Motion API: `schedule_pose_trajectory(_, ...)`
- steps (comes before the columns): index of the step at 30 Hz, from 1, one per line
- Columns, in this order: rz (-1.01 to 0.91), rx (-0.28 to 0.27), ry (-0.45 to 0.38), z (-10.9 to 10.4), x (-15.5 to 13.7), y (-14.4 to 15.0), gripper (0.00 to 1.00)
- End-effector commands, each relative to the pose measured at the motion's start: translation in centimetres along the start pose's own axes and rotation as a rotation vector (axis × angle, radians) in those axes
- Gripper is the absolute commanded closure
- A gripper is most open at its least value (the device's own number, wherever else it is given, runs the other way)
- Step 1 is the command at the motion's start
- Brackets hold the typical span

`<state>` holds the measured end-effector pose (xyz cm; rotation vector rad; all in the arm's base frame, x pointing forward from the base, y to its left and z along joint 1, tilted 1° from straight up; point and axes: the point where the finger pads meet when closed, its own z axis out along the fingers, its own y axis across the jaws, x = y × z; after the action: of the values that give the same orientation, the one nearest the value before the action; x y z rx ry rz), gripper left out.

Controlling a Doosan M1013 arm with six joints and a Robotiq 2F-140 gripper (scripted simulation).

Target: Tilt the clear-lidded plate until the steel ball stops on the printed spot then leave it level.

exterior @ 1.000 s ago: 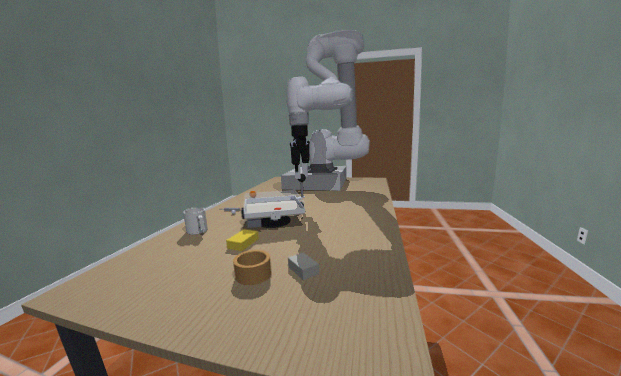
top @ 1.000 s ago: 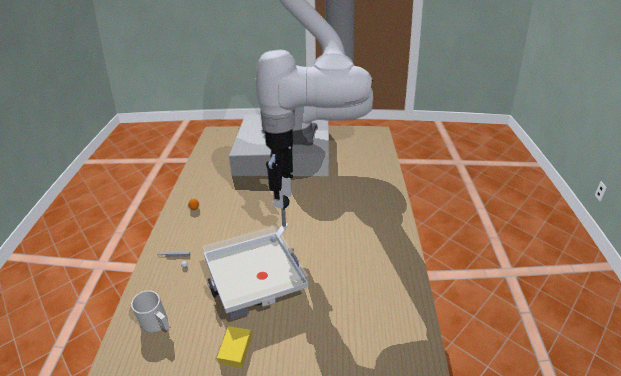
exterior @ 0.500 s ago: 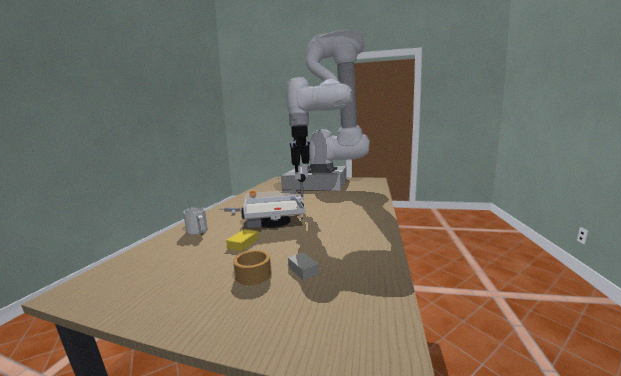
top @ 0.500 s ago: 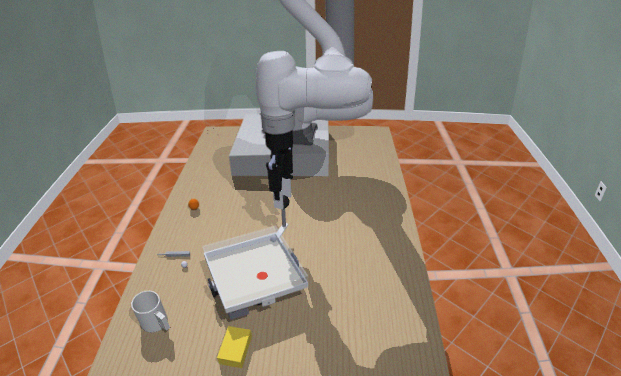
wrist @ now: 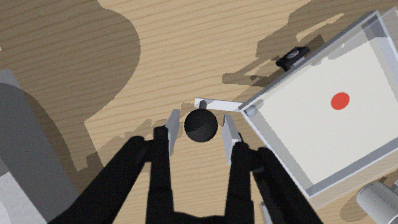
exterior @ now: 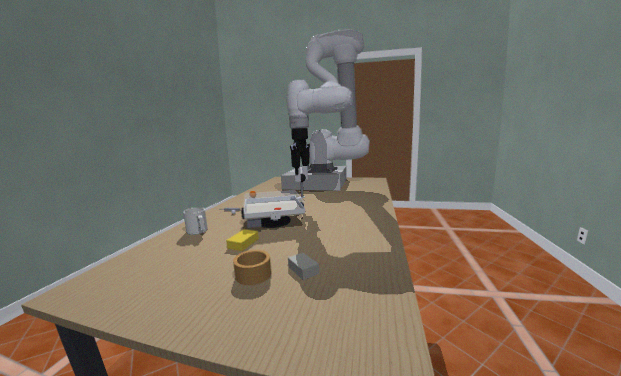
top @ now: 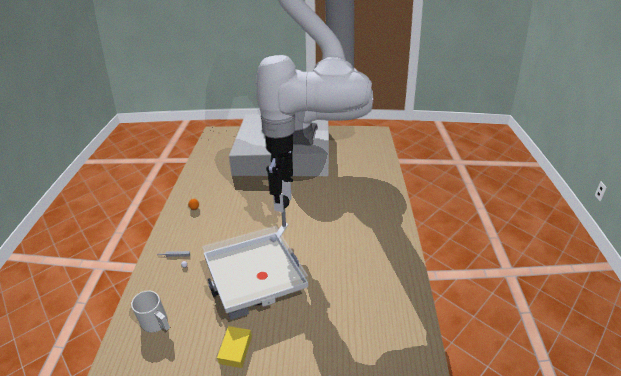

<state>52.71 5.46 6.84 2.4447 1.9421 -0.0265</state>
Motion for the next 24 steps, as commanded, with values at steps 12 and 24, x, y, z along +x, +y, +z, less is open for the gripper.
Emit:
schedule_pose_trajectory(12,0.000,0.000,0.000,1.2,0.0,0.0,0.64)
schedule_pose_trajectory(24,0.000,0.000,0.000,1.9,0.0,0.0,0.64)
